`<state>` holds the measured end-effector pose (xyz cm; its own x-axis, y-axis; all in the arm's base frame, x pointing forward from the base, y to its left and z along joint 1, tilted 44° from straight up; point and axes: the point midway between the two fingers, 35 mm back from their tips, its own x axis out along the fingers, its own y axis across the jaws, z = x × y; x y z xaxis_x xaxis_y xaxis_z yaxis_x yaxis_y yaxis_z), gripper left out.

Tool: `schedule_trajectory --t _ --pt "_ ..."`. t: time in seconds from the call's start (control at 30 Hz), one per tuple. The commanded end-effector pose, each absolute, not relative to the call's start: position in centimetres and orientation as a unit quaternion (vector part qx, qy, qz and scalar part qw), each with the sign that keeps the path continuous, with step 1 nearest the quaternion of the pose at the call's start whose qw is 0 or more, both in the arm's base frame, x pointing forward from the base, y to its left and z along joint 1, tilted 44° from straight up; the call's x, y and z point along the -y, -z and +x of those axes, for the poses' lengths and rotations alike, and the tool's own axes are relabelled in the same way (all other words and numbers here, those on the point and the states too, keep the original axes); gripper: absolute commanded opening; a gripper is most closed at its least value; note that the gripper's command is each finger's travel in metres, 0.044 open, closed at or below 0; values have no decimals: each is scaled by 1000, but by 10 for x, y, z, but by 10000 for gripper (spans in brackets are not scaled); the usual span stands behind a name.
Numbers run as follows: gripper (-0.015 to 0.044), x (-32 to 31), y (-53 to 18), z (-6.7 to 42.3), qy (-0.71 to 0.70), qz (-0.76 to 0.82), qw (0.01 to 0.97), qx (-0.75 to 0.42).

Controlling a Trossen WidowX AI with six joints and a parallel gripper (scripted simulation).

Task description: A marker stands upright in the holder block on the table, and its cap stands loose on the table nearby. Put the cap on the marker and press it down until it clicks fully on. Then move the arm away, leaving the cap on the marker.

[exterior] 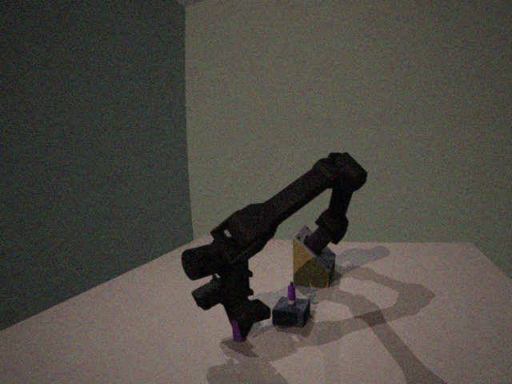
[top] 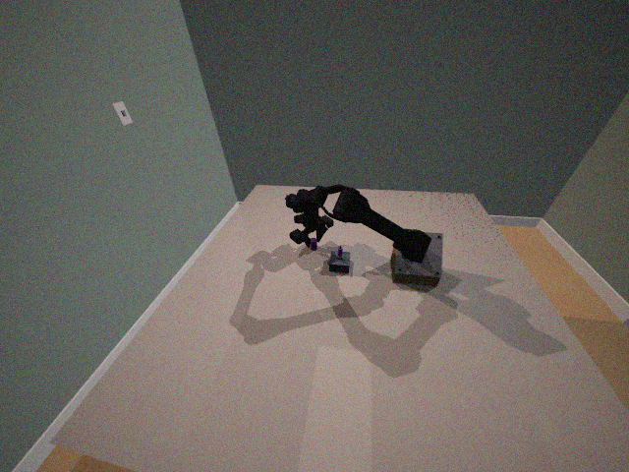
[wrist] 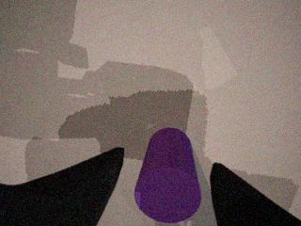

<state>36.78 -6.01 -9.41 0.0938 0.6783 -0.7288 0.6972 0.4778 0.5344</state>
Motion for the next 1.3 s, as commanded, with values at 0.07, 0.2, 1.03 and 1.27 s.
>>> schedule_trajectory --t 0.07,0.2,1.03,1.27 --pt "247 52 101 366 8 514 530 -675" --pt "168 52 101 366 8 514 530 -675" --pt "0 84 70 363 9 513 530 -675" --pt "0 95 57 361 9 513 530 -675"
